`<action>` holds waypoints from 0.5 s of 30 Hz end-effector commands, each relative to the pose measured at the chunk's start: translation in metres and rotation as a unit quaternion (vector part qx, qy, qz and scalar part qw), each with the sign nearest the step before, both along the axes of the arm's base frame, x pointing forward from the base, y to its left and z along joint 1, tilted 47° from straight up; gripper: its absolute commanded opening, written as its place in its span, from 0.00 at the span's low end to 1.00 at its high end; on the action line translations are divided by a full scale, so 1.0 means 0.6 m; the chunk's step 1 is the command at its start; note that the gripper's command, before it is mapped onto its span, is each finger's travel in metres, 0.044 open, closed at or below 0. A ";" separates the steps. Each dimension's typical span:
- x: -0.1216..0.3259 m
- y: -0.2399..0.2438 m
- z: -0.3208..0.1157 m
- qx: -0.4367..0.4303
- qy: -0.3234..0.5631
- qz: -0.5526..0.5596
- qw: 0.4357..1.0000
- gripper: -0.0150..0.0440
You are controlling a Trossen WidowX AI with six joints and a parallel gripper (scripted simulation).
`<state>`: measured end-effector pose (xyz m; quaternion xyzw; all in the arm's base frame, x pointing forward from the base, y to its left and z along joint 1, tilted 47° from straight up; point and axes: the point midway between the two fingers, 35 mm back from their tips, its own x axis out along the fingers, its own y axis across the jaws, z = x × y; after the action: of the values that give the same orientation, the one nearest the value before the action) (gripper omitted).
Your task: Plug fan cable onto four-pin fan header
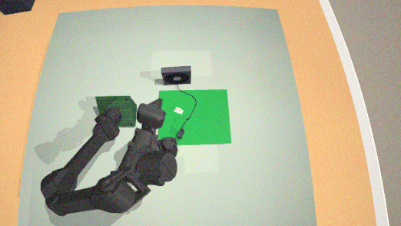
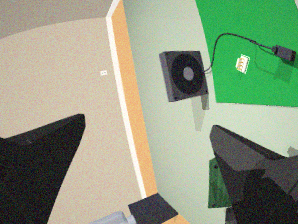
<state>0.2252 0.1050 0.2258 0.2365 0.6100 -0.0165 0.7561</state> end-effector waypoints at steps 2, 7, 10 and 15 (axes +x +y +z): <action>0.049 -0.083 -0.103 -0.114 0.074 -0.320 0.937 1.00; 0.066 -0.134 -0.148 -0.176 0.061 -0.484 0.855 1.00; 0.073 -0.165 -0.171 -0.210 0.034 -0.570 0.794 1.00; 0.081 -0.215 -0.204 -0.252 -0.041 -0.689 0.679 1.00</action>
<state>0.2670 0.0296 0.1444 0.3667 0.4564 -0.4849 0.6496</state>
